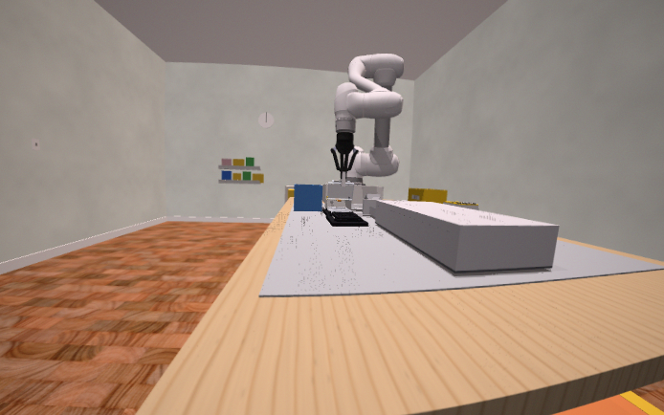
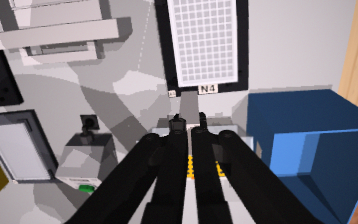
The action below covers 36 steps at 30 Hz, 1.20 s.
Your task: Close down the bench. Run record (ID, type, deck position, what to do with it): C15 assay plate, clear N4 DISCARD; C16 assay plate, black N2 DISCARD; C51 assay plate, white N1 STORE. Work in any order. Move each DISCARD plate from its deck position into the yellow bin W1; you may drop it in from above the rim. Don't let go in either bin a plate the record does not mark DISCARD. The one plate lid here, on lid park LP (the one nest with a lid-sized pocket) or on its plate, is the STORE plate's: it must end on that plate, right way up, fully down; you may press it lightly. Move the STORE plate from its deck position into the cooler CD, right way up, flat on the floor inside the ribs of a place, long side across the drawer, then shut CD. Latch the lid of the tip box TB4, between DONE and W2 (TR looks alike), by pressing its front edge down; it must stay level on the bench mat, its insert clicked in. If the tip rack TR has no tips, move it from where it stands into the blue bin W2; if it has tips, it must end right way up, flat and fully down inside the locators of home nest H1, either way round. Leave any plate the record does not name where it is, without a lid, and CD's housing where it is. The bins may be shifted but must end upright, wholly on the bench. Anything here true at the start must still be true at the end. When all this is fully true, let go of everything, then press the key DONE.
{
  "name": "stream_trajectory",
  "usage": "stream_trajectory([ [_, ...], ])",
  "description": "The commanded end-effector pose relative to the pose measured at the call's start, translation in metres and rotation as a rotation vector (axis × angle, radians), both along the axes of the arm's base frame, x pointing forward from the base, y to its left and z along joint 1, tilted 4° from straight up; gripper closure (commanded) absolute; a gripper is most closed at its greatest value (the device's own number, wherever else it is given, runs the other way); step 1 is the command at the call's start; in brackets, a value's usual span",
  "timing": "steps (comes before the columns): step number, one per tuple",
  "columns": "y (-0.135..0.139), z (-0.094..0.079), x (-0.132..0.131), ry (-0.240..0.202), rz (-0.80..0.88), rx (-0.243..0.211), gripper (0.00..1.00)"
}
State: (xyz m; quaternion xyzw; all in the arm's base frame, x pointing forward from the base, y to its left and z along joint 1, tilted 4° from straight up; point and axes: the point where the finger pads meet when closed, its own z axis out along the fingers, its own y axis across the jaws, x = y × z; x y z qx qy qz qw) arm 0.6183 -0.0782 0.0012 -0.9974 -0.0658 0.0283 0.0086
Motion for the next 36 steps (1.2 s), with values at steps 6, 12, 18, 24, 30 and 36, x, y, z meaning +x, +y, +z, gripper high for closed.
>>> stream_trajectory([
  [6, -0.0025, -0.0027, -0.0019, 0.002, 0.000, -0.001, 1.00],
  [12, -0.0025, -0.0027, -0.0019, 0.002, 0.000, -0.001, 1.00],
  [18, -0.0025, -0.0027, -0.0019, 0.002, 0.000, -0.001, 1.00],
  [24, -0.0025, -0.0027, -0.0019, 0.002, 0.000, -0.001, 1.00],
  [30, -0.0025, -0.0027, -0.0019, 0.002, 0.000, -0.001, 1.00],
  [36, -0.0030, -0.0019, -0.0058, 0.002, 0.000, -0.001, 1.00],
])
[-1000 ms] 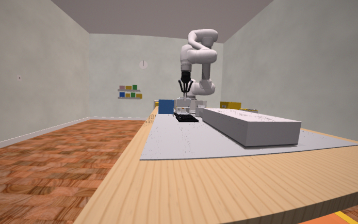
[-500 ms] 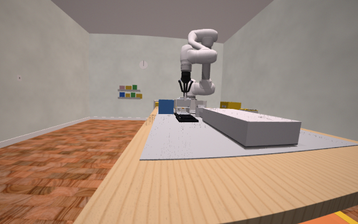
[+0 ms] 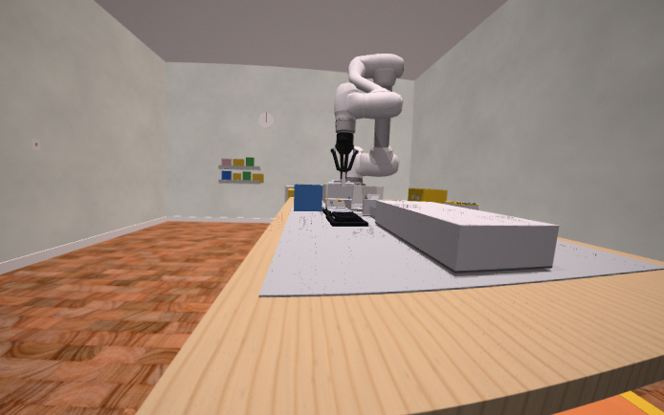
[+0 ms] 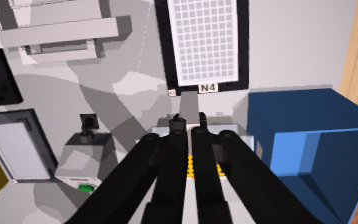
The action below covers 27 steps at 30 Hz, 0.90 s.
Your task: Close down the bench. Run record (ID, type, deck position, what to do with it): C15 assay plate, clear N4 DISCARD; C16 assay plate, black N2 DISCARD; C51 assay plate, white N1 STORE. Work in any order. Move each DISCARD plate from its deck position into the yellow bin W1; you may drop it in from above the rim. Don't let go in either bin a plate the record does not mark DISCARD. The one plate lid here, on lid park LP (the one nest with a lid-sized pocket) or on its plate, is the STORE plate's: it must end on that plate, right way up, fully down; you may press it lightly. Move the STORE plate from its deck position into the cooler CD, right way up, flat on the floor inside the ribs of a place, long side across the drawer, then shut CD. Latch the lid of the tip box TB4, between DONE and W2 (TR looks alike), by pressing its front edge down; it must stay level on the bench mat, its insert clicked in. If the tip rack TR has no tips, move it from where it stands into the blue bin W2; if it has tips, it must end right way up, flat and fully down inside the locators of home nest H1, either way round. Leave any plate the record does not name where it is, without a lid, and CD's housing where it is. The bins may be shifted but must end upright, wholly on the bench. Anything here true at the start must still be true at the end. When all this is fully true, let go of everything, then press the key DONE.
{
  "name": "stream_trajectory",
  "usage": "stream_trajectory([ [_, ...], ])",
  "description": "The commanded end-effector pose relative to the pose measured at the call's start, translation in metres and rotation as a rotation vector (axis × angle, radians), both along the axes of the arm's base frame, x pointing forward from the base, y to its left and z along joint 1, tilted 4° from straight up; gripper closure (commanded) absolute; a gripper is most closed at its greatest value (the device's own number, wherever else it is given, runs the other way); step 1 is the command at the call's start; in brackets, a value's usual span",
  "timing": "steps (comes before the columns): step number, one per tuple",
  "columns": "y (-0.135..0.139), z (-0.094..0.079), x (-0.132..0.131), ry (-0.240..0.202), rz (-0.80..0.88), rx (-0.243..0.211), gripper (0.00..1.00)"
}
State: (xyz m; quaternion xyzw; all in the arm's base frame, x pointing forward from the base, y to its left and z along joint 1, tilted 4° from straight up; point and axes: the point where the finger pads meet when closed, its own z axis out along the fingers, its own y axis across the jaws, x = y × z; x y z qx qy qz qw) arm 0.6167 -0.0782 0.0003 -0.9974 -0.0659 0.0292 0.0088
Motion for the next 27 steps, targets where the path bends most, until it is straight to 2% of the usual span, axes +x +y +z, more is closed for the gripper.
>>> stream_trajectory([
  [1, -0.003, -0.001, -0.006, 0.000, 0.000, -0.001, 1.00],
  [27, -0.007, 0.005, -0.034, 0.000, 0.000, -0.001, 1.00],
])
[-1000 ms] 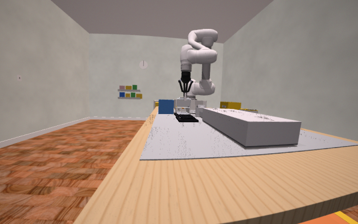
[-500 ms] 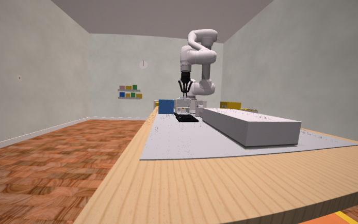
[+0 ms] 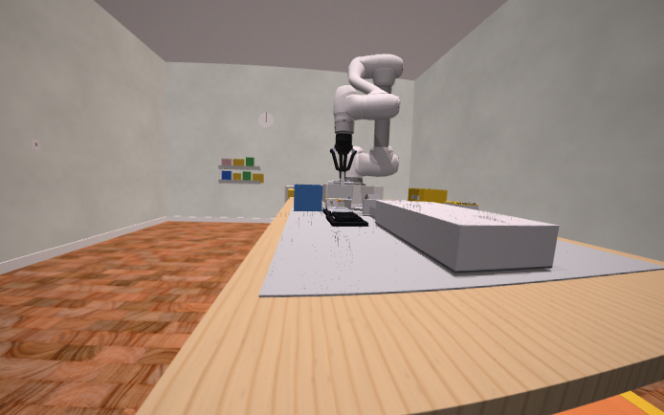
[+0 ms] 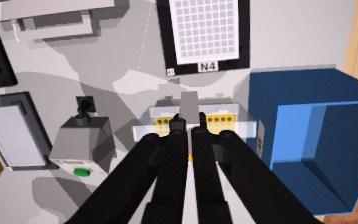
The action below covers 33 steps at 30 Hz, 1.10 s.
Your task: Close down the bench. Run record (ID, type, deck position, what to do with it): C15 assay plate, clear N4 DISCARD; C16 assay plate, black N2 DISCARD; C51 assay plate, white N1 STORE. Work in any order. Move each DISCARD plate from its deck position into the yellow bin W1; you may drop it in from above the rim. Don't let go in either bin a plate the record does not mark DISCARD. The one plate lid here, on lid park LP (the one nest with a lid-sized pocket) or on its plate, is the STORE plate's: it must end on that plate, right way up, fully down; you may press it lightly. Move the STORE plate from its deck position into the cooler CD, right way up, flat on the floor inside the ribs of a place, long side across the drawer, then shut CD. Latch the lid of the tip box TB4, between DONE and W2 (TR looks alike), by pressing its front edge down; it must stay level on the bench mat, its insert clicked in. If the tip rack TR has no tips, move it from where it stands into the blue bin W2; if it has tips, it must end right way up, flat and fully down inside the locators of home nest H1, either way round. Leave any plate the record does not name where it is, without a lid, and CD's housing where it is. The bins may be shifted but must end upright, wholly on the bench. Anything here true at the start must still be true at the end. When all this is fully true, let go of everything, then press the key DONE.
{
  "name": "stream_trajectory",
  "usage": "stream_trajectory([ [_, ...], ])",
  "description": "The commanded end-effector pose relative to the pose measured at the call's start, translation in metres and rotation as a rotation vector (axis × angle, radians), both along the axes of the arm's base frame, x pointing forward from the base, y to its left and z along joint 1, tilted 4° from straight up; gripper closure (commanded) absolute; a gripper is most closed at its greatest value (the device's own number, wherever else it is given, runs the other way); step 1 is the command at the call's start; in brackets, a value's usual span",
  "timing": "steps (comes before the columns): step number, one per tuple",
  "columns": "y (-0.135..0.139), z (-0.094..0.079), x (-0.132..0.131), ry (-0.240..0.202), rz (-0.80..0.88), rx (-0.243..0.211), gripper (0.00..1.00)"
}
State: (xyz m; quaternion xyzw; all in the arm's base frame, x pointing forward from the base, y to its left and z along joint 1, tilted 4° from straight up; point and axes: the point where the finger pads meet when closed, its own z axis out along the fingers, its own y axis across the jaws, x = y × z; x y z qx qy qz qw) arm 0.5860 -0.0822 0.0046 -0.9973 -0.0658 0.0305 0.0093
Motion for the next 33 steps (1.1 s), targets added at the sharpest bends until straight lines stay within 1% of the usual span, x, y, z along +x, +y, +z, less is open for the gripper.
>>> stream_trajectory([
  [1, -0.003, 0.001, -0.005, -0.002, 0.000, -0.002, 1.00],
  [33, -0.008, 0.008, -0.042, -0.002, 0.000, -0.002, 1.00],
])
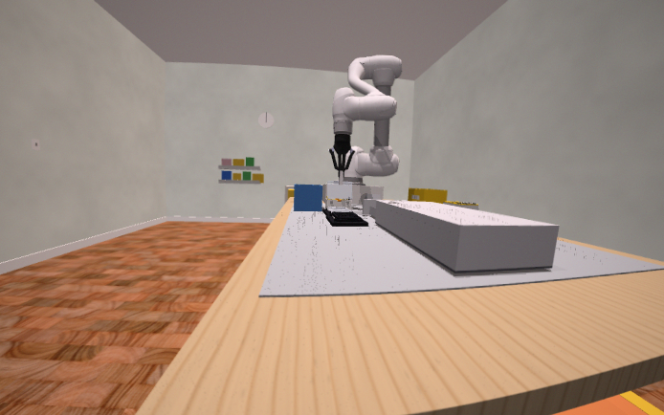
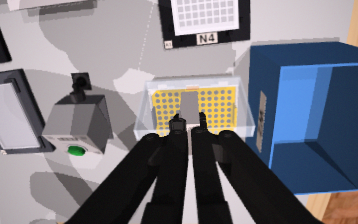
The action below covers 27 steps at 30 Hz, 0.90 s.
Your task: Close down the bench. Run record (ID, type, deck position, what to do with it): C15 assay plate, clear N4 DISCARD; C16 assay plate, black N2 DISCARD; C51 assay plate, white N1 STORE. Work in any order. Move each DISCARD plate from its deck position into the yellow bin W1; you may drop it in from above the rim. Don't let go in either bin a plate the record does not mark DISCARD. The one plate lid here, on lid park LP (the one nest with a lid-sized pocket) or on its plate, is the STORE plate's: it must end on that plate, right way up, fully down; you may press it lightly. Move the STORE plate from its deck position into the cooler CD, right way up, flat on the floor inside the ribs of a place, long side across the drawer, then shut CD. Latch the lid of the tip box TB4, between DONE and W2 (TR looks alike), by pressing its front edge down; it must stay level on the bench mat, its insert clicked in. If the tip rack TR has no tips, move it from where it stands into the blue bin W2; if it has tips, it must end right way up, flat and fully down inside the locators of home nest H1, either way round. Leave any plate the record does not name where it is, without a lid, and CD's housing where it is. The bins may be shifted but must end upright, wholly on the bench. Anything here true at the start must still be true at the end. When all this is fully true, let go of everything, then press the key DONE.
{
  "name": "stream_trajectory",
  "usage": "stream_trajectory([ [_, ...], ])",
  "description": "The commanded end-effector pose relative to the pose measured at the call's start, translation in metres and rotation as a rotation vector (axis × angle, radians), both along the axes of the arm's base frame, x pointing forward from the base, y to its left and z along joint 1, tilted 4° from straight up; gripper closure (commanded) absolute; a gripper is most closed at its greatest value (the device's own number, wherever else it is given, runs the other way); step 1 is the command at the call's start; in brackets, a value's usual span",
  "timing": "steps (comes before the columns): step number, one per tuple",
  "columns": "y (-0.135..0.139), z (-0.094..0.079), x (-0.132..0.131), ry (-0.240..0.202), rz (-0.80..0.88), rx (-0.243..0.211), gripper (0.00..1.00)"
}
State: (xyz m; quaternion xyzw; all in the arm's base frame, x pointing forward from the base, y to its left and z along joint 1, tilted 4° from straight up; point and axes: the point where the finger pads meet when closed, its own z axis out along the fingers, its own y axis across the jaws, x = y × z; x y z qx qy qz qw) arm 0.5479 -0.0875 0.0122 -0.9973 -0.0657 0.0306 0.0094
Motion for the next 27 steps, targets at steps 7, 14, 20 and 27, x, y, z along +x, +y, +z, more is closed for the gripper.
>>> stream_trajectory([
  [7, -0.004, 0.002, -0.012, -0.002, 0.000, -0.002, 1.00],
  [14, -0.005, 0.004, -0.021, -0.002, 0.000, -0.002, 1.00],
  [20, -0.006, 0.005, -0.025, -0.002, 0.000, -0.002, 1.00],
  [27, -0.006, 0.005, -0.025, -0.002, 0.000, -0.002, 1.00],
])
